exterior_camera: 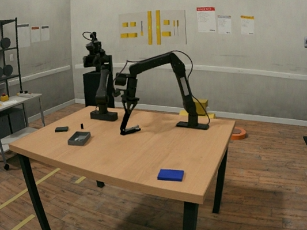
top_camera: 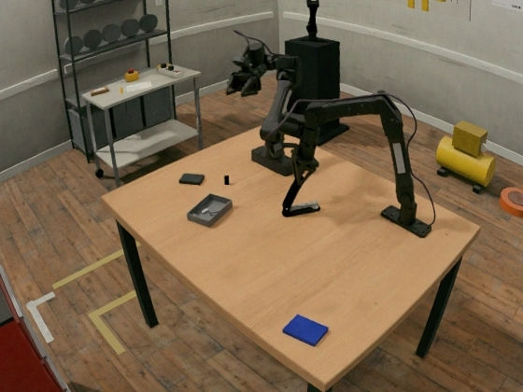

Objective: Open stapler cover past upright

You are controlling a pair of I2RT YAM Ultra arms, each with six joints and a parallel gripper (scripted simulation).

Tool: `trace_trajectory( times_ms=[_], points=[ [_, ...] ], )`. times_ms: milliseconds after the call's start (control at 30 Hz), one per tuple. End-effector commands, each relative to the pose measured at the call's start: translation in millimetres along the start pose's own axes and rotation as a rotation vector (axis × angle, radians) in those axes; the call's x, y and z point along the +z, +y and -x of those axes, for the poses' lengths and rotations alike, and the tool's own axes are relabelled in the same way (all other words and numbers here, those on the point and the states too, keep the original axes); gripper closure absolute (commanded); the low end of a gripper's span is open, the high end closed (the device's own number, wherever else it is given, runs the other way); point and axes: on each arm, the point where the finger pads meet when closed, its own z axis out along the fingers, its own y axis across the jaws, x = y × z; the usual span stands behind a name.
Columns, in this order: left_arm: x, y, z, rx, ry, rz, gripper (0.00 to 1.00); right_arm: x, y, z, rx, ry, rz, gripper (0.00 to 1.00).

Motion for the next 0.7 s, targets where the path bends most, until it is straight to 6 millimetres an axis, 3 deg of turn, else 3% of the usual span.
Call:
trace_trajectory(
  times_ms=[0,133,333,667],
  points=[
    [-6,1,-1,0.006,0.01,0.002,0.79,-31,28,-26,-0.013,0.104,0.083,0.43],
    [-6,1,-1,0.006,0.01,0.002,0.79,-63,46,-43,-0.042,0.146,0.178,0.43],
    [-6,1,-1,0.006,0.01,0.002,0.79,-98,54,-61,-0.078,0.172,0.265,0.43],
    [-6,1,-1,0.006,0.01,0.002,0.79,-119,53,-72,-0.09,0.179,0.306,0.43]
  ],
)
